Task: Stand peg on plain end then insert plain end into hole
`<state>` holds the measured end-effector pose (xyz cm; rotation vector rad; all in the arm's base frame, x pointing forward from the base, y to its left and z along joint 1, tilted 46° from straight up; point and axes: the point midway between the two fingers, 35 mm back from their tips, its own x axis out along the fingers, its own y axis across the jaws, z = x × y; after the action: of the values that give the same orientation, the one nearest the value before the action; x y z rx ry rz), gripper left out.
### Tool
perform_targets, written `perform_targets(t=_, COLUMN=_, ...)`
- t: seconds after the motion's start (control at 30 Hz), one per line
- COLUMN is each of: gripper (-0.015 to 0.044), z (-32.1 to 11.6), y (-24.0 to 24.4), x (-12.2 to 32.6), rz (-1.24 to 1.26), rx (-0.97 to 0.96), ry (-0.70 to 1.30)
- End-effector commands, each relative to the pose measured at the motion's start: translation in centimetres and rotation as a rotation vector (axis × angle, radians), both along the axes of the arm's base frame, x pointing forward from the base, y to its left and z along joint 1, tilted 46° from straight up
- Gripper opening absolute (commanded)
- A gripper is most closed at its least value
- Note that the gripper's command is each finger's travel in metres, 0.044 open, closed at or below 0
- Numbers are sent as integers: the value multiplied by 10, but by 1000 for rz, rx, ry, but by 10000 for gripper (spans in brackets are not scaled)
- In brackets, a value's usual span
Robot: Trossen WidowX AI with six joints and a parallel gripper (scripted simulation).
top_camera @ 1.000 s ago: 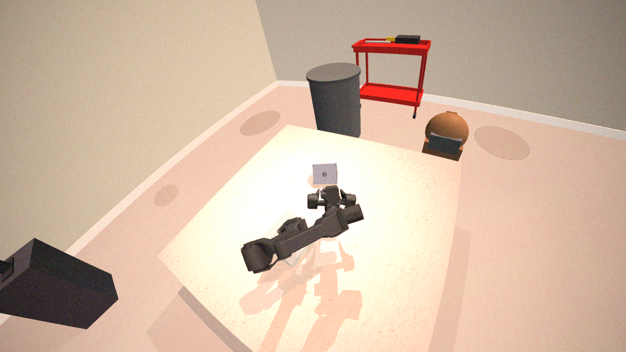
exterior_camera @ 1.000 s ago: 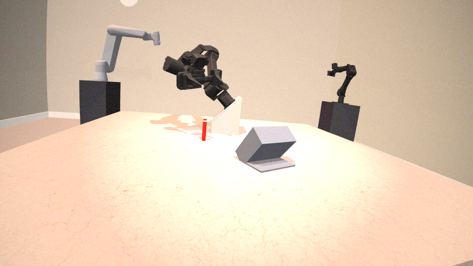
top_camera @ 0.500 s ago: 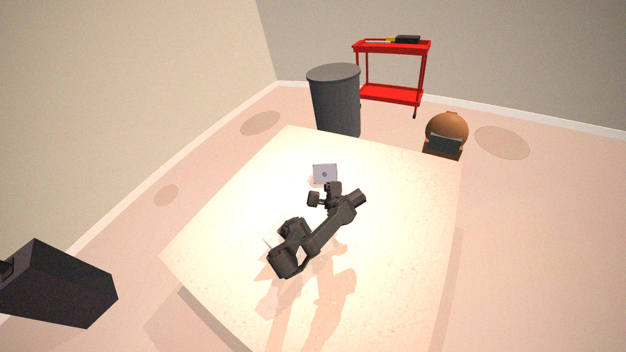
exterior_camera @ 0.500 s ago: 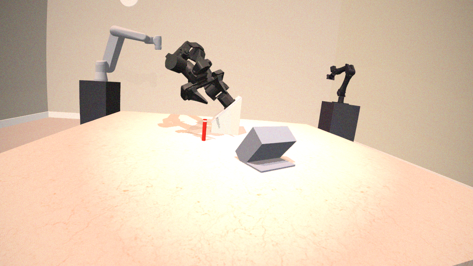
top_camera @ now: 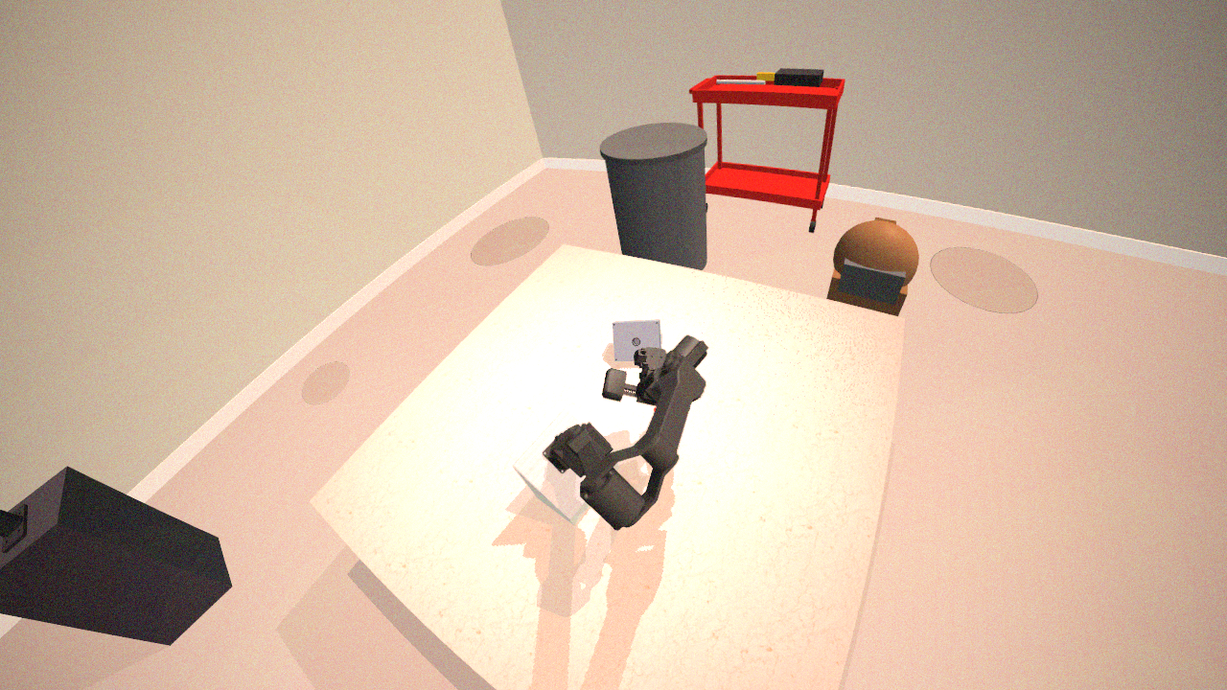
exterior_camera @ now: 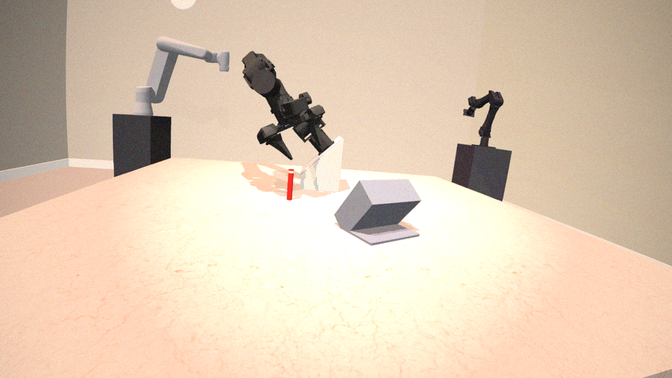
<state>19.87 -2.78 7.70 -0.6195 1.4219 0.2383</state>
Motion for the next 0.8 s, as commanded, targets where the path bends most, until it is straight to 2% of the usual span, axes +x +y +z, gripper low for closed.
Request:
perform_targets(t=0.0, gripper=440, z=1, y=-5, x=4, rz=-33, rx=-120, ry=57)
perform_targets(t=0.47, gripper=440, z=11, y=-9, x=25, rz=-15, rx=-564, ry=141)
perform_targets(t=0.77, gripper=440, z=12, y=-9, x=27, rz=-11, rx=-586, ry=140)
